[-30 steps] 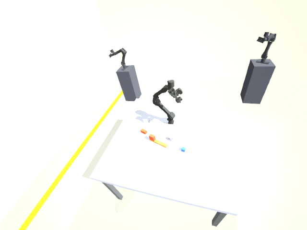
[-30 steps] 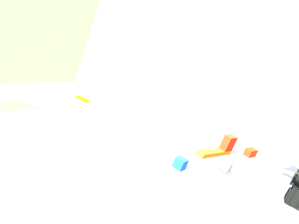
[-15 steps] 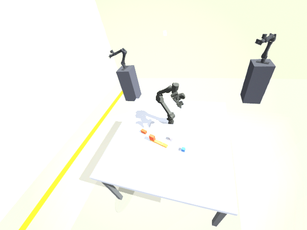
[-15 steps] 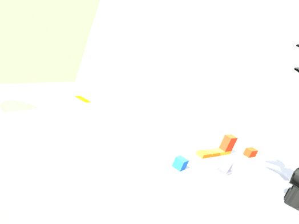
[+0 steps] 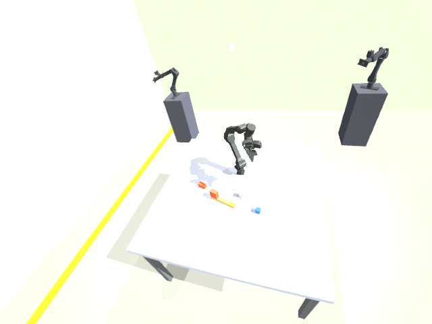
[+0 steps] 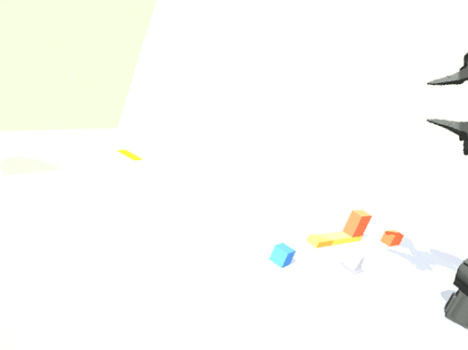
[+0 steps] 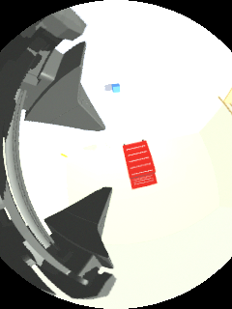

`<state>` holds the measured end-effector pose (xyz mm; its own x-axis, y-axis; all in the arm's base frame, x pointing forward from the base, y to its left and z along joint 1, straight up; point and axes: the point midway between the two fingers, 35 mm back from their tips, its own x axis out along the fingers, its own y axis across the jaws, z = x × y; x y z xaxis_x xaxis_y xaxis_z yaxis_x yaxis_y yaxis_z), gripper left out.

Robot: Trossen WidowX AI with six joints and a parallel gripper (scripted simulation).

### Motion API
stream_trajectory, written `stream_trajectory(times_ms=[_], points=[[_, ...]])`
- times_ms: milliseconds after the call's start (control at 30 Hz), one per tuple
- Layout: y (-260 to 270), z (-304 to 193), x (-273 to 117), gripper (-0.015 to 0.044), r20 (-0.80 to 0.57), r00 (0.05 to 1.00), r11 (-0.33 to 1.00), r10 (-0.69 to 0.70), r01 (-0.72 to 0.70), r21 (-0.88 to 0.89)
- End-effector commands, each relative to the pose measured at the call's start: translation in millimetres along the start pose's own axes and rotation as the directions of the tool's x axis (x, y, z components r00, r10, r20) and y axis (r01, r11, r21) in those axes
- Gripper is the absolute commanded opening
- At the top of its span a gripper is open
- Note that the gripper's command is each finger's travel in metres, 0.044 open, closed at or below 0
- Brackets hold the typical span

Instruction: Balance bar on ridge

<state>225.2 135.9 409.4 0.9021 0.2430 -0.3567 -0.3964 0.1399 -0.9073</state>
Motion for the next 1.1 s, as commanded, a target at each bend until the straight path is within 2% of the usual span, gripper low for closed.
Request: stream_trajectory(times_ms=[0, 500, 1067], points=[[3.4, -5.9, 12.9, 0.0315, -0.040, 0.998, 0.999, 0.038, -0.039, -0.022], [22.8, -48.0, 64.3, 0.0315, -0.223, 0.950, 0.970, 0.217, -0.235, -0.055], [48.2, -116.6, 107.7, 0.0315, -0.383, 0.821, 0.892, 0.422, -0.451, 0.018]])
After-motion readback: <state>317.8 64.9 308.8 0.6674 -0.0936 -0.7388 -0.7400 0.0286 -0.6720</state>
